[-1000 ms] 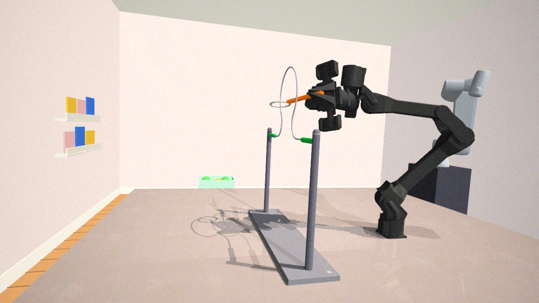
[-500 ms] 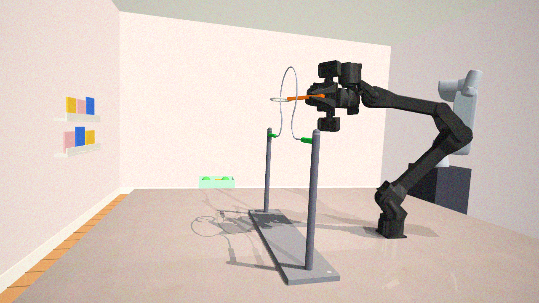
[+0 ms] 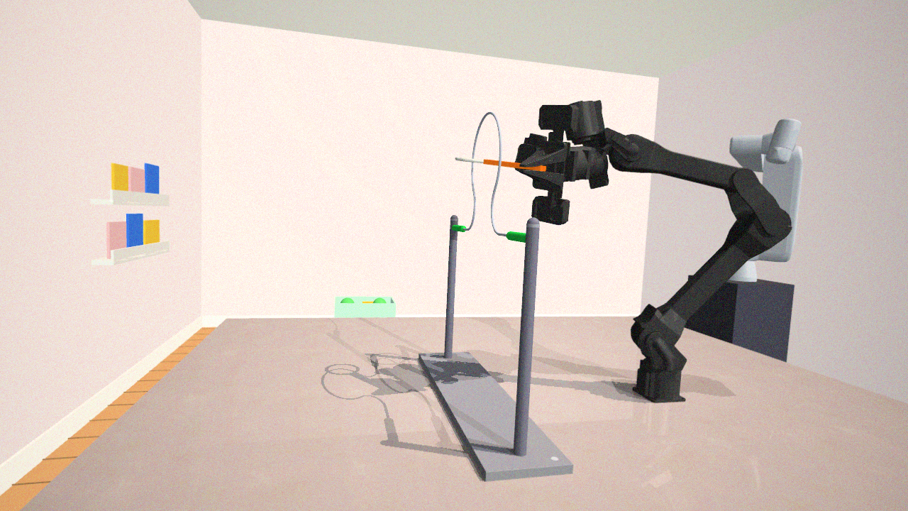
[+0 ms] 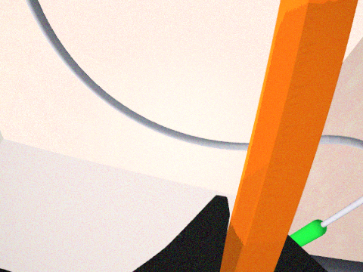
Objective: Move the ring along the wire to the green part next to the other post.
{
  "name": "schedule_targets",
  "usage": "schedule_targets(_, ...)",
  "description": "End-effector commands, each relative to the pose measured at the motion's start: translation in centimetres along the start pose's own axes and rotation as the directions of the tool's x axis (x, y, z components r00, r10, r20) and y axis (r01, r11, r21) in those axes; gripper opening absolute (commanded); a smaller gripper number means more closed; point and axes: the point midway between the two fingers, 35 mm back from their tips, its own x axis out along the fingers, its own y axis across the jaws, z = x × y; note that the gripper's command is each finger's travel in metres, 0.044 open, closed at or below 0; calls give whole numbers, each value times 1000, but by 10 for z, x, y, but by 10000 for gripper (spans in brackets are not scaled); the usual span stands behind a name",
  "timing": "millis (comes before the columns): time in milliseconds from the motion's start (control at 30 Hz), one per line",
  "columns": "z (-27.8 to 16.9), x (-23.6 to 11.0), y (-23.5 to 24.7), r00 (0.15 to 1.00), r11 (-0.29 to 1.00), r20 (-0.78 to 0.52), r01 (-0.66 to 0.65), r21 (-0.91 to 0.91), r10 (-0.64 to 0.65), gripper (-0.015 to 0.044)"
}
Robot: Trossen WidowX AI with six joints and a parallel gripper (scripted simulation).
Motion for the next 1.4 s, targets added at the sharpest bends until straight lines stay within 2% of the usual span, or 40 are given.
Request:
schedule_targets(0, 1, 0, 0, 1000, 998, 6, 26, -49, -26, -150)
schedule_targets(700, 2, 0, -11, 984, 947, 49, 178, -268, -171, -150)
schedule_targets(1367, 7, -1, -21, 946, 822, 130, 323, -468, -298, -150)
